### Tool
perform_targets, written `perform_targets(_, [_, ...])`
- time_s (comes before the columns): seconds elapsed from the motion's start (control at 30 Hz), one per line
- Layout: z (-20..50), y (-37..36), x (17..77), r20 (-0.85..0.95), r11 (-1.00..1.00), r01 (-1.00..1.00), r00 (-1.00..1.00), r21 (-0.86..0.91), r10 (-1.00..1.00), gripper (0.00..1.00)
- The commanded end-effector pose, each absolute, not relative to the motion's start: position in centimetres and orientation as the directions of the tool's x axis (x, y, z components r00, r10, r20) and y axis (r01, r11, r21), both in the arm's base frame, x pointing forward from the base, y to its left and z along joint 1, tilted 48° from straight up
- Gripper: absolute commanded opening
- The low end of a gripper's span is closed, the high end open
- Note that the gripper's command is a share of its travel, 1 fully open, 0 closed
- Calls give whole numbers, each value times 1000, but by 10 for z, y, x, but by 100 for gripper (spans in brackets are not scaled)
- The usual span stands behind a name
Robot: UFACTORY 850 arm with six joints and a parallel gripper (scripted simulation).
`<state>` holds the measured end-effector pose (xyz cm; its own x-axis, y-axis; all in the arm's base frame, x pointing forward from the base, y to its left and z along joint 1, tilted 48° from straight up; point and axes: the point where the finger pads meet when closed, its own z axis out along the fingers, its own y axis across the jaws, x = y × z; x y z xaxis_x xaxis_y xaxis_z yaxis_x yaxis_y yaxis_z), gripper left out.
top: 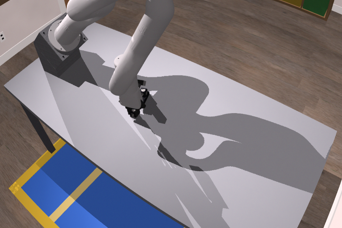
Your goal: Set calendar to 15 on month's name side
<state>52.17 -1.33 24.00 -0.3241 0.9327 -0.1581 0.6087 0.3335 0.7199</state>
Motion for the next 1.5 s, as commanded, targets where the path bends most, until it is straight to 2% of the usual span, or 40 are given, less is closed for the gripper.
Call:
perform_targets(0.0, [240, -13, 522, -158, 333, 608, -324, 720, 933, 29])
perform_targets(0.73, [247, -15, 515, -158, 333, 608, -324, 720, 933, 29])
perform_targets(1.1, [298, -25, 459, -158, 333, 608, -324, 720, 933, 29])
perform_targets(1.47, [308, -27, 449, -158, 333, 608, -324, 720, 933, 29])
